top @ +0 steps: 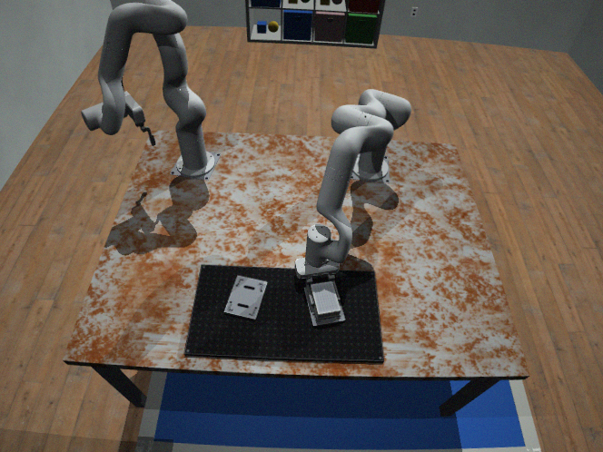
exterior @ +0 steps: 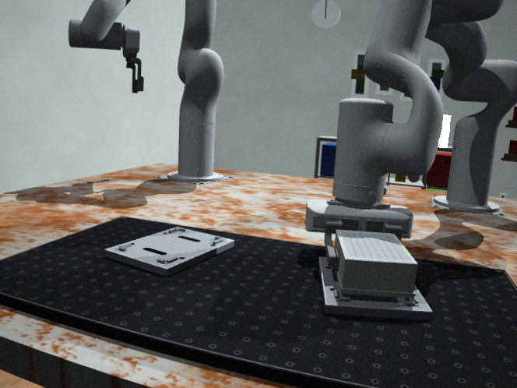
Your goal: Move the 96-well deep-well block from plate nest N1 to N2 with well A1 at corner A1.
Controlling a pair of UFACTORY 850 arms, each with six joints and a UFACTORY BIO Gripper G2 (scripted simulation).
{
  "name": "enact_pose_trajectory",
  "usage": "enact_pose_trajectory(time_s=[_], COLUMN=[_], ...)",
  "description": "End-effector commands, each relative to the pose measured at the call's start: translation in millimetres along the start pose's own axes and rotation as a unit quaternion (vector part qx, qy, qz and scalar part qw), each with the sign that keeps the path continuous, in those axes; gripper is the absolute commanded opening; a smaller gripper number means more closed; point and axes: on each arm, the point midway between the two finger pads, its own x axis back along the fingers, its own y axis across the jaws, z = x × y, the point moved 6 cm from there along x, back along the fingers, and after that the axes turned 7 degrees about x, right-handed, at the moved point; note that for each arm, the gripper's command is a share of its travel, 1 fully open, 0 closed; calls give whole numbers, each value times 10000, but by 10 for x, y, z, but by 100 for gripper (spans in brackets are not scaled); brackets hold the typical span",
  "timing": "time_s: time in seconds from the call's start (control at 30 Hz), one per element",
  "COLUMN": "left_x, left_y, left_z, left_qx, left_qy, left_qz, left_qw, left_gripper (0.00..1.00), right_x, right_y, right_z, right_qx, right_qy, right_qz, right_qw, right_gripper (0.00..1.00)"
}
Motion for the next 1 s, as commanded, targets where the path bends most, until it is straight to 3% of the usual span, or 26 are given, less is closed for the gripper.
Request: enact_pose_trajectory(time_s=[0.0,0.97], left_x=[-8,-8], left_y=[-11,-31], left_z=[-41,-207], left_qx=[8,8], left_qy=[-10,-10], left_qz=[1,1], left_qw=[10000,10000], left_gripper=[0,0], right_x=[4,4], right_y=[0,0], right_z=[-4,-4], right_qx=[0,0], right_qy=[-6,-6], right_qz=[1,1], right_qw=[10000,10000], right_gripper=[100,100])
